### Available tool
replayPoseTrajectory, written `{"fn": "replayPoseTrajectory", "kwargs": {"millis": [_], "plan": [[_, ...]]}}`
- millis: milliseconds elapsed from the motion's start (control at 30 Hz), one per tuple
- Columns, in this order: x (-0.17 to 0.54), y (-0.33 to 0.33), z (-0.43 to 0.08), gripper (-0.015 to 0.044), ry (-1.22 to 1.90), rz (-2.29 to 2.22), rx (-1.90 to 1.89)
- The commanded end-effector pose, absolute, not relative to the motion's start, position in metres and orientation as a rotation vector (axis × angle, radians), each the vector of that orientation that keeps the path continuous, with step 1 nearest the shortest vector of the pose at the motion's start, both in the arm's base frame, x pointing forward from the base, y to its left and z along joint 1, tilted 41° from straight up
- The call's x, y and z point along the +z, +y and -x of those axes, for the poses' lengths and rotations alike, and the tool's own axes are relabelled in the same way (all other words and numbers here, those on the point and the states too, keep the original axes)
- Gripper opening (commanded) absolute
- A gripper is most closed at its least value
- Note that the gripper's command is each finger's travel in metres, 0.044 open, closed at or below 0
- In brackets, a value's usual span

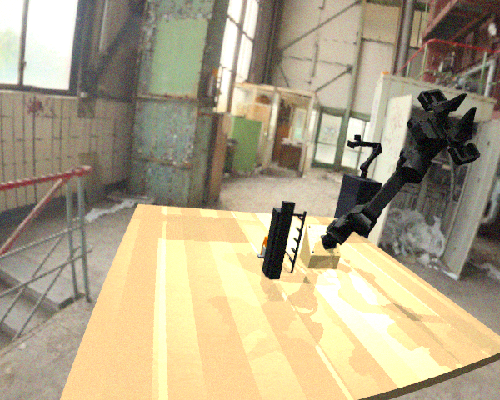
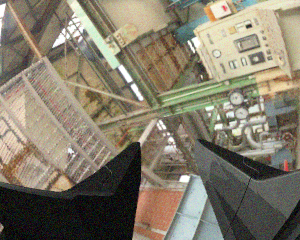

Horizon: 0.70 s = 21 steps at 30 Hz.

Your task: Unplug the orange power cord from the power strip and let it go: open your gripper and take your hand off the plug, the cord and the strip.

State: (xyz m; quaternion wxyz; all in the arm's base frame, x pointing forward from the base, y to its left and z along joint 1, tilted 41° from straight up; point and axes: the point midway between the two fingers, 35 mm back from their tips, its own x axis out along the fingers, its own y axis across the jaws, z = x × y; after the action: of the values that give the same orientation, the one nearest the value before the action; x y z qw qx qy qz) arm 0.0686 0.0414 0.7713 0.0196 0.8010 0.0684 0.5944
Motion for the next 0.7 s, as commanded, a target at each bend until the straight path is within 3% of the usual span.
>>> {"fn": "replayPoseTrajectory", "kwargs": {"millis": [0,300,667], "plan": [[0.774,0.005,-0.027,0.0160,0.249,-2.511,2.064],[0.761,-0.100,0.046,0.0160,0.399,-2.526,2.640],[0.736,-0.180,0.065,0.0160,0.569,-2.443,3.066]]}}
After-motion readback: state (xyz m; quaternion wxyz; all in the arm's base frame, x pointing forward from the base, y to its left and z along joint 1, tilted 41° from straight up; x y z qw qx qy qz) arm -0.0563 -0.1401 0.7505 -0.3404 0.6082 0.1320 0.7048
